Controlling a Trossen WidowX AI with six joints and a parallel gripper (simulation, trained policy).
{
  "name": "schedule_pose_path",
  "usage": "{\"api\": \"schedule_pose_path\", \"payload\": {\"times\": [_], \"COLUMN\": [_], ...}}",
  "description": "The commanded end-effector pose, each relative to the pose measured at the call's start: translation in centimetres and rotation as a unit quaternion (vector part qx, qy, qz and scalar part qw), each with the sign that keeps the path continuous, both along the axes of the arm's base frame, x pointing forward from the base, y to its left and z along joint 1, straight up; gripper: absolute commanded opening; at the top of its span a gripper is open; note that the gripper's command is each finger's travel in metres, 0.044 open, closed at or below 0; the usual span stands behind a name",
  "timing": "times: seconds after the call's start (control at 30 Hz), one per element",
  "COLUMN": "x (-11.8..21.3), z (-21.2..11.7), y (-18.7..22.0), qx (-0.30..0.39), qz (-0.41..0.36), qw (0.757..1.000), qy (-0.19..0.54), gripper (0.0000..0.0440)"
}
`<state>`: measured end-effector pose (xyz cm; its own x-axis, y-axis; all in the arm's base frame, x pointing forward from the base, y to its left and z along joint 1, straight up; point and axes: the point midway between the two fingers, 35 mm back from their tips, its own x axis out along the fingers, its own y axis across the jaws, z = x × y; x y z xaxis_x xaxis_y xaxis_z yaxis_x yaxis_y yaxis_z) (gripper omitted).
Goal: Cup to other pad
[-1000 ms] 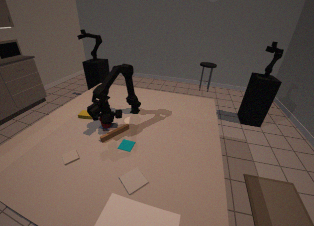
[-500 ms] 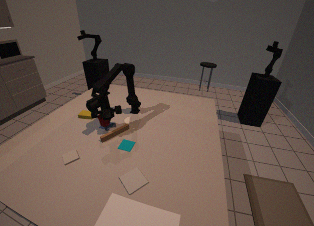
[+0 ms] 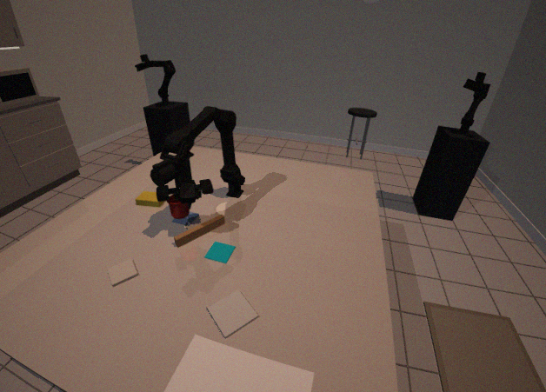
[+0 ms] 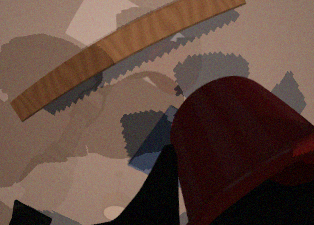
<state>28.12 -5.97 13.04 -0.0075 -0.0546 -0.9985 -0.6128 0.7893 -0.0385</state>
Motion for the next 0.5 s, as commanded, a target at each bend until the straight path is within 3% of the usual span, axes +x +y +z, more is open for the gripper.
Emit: {"api": "schedule_pose_path", "payload": {"times": [0.0, 0.47], "x": [0.9, 3.9], "z": [0.6, 1.2], "y": [0.8, 5.1], "qx": [-0.001, -0.001], "qz": [0.009, 0.05], "qw": [1.0, 0.997], "qy": [-0.015, -0.055], "gripper": [0.0, 0.0]}}
